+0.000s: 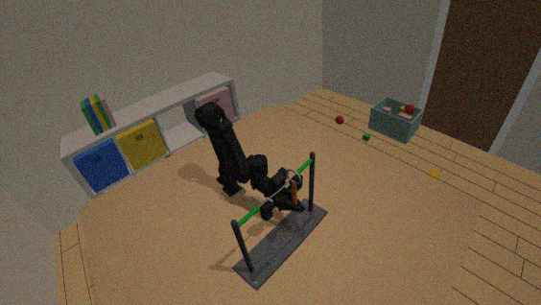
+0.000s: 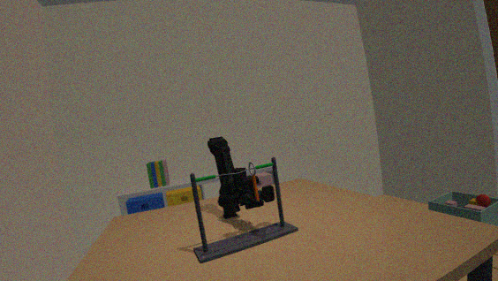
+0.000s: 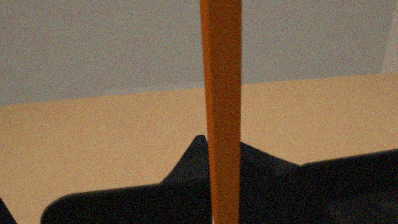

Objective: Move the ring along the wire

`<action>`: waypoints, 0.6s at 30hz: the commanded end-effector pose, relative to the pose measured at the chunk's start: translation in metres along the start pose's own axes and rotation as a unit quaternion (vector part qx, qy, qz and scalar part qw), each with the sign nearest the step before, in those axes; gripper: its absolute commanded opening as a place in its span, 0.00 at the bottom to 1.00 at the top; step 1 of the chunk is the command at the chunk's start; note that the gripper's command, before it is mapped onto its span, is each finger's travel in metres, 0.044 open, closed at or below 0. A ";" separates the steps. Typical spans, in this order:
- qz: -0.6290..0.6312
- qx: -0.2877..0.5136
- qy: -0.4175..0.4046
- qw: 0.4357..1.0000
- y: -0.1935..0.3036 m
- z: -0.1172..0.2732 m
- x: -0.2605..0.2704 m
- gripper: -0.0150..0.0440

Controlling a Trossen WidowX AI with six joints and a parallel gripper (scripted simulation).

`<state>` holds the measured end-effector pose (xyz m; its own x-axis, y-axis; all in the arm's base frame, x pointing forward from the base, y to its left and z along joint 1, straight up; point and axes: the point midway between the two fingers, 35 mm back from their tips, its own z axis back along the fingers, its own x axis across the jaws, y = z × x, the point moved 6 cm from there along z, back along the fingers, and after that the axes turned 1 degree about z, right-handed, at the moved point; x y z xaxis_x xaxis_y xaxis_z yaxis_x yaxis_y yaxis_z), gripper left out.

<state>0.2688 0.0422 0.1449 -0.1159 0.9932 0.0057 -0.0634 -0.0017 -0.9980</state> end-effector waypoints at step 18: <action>0.010 -0.002 0.003 1.000 0.000 0.000 0.019 0.00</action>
<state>0.2671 0.0585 0.1447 -0.1144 0.9934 -0.0091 -0.0617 -0.0162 -0.9980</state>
